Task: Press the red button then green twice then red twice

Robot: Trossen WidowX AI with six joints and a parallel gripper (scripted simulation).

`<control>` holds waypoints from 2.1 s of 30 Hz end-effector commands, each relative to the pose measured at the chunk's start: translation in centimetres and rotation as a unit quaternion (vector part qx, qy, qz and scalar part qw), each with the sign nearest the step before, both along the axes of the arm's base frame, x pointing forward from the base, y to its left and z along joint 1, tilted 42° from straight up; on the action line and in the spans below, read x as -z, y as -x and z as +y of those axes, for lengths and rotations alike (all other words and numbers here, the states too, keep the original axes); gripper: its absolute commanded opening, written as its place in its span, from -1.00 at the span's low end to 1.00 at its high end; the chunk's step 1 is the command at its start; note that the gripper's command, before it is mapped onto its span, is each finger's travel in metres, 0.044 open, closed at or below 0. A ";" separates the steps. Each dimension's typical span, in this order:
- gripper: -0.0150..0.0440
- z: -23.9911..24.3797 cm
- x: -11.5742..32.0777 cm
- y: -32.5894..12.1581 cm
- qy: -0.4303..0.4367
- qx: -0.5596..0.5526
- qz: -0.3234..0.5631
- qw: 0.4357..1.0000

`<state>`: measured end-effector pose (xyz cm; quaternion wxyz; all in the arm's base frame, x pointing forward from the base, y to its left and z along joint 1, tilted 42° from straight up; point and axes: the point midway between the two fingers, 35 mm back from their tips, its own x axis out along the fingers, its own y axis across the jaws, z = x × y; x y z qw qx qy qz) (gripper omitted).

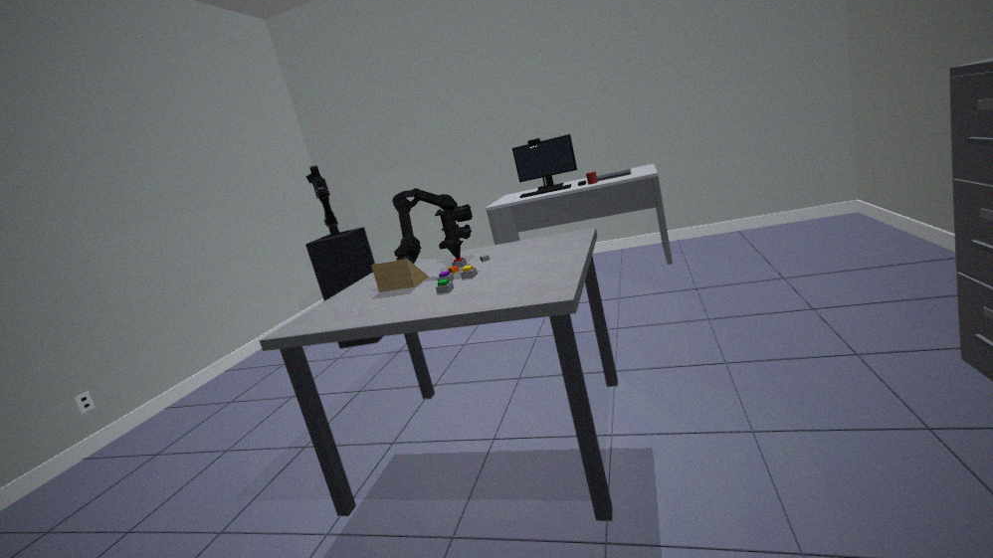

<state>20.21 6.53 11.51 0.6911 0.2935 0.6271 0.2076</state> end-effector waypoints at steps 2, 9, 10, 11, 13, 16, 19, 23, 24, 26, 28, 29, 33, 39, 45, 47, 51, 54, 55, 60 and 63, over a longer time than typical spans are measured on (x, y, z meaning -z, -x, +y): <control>-0.42 0.2 0.1 0.2 -0.003 -0.001 0.003 1.000; -0.42 0.2 0.1 0.2 -0.003 -0.001 0.003 1.000; -0.42 0.2 0.1 0.2 -0.003 -0.001 0.003 1.000; -0.42 -0.1 -0.1 0.0 0.000 0.000 0.000 1.000; -0.42 -1.1 -1.2 0.2 0.000 0.000 0.002 1.000; -0.42 -2.1 -2.4 0.6 -0.002 -0.001 0.003 1.000; -0.42 -2.1 -2.4 0.6 -0.002 -0.001 0.003 1.000; -0.42 -4.2 -4.7 0.8 0.006 0.018 0.005 1.000; -0.42 -5.0 -5.7 1.0 0.008 0.026 0.006 1.000; -0.42 -6.0 -6.8 1.4 0.011 0.035 0.007 0.999; -0.42 -6.1 -7.0 1.5 0.011 0.037 0.007 0.999; -0.42 -6.1 -7.0 1.5 0.011 0.037 0.007 0.999; -0.42 -6.4 -6.9 1.2 0.012 0.037 0.008 0.999; -0.42 -11.8 -4.6 -1.6 0.026 0.048 0.026 0.998; -0.42 -18.4 -0.8 -3.9 0.030 0.041 0.030 0.998; -0.42 -20.6 0.9 -4.4 0.029 0.036 0.027 0.999; -0.42 -24.9 4.8 -4.6 0.026 0.024 0.021 0.999; -0.42 -27.7 7.9 -4.3 0.021 0.016 0.015 1.000; -0.42 -28.6 9.0 -4.1 0.020 0.013 0.013 1.000; -0.42 -31.8 13.9 -2.8 0.011 0.001 0.004 1.000; -0.42 -32.2 14.7 -2.5 0.010 -0.001 0.002 1.000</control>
